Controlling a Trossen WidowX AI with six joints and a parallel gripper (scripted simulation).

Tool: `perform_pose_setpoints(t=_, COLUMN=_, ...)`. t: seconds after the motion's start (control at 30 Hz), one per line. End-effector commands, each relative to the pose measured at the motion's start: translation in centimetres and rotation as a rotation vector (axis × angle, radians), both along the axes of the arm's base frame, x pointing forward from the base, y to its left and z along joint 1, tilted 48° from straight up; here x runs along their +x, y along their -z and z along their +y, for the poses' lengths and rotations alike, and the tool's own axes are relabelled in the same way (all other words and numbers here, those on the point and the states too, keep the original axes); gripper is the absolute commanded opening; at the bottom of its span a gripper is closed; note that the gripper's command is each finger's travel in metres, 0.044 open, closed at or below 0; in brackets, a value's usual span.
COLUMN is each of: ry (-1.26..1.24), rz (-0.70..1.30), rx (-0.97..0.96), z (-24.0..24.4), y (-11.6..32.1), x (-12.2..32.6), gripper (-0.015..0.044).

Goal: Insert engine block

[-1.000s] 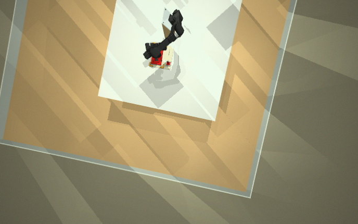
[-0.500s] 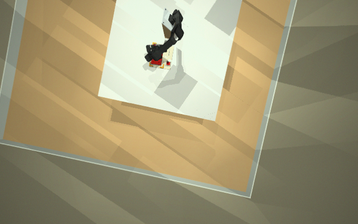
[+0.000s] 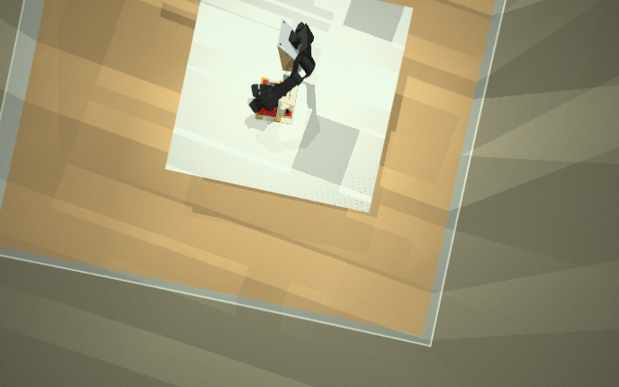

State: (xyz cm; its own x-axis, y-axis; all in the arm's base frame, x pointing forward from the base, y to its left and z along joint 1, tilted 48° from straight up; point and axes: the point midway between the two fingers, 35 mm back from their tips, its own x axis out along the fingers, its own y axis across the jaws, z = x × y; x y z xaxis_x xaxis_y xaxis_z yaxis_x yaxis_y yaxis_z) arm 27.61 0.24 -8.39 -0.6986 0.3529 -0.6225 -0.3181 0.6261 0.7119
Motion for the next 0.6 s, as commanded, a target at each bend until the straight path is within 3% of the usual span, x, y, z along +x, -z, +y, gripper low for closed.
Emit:
perform_pose_setpoints(t=0.0, ry=0.003, rz=0.018, rx=-0.001, z=0.5, y=0.6, x=-0.4, gripper=0.0000)
perform_pose_setpoints(t=0.57, ry=0.003, rz=0.018, rx=0.001, z=2.4, y=2.3, x=-0.7, gripper=0.0000)
